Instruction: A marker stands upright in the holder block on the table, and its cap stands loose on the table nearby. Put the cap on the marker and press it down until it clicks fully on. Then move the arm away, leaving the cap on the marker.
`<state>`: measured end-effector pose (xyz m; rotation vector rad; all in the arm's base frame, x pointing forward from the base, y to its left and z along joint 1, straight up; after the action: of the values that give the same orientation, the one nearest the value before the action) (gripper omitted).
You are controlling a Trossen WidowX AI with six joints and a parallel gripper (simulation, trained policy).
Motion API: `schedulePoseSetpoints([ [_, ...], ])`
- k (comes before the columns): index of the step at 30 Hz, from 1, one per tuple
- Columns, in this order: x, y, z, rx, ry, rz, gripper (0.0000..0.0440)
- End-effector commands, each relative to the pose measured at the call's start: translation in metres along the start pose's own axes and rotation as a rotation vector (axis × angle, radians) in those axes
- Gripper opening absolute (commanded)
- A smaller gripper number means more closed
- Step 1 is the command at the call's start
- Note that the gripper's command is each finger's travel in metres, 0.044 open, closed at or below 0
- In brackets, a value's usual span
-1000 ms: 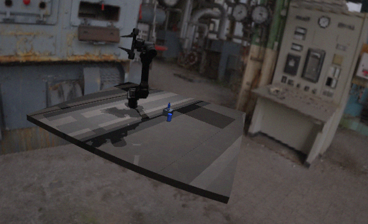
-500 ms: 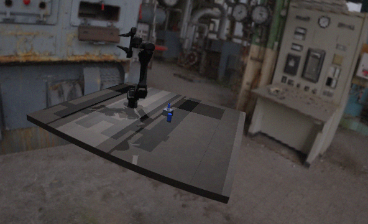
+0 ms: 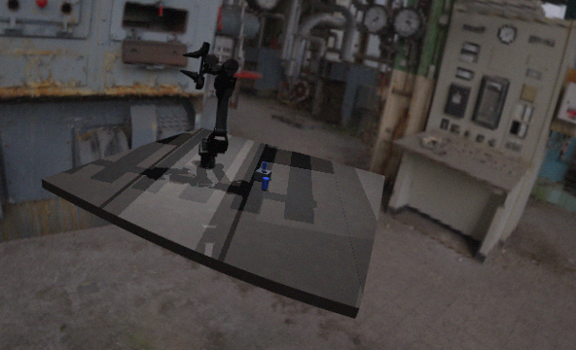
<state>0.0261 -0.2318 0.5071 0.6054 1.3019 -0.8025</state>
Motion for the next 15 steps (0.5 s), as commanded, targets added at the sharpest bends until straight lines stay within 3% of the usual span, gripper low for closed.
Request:
schedulePoseSetpoints([
  [1,-0.001,-0.002,-0.009,0.016,-0.035,-0.007,0.0316],
  [15,-0.003,-0.008,-0.042,0.071,-0.164,-0.029,0.0317],
])
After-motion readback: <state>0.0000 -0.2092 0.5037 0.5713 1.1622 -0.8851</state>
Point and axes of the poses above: the point midway between the two fingers, 35 mm back from their tips, its own y axis back along the fingers, its own x axis across the jaws, z = x × y, the point moved 3 cm from there along y, back along the fingers, and after that the axes turned 14 degrees about y, right-handed, at the moved point
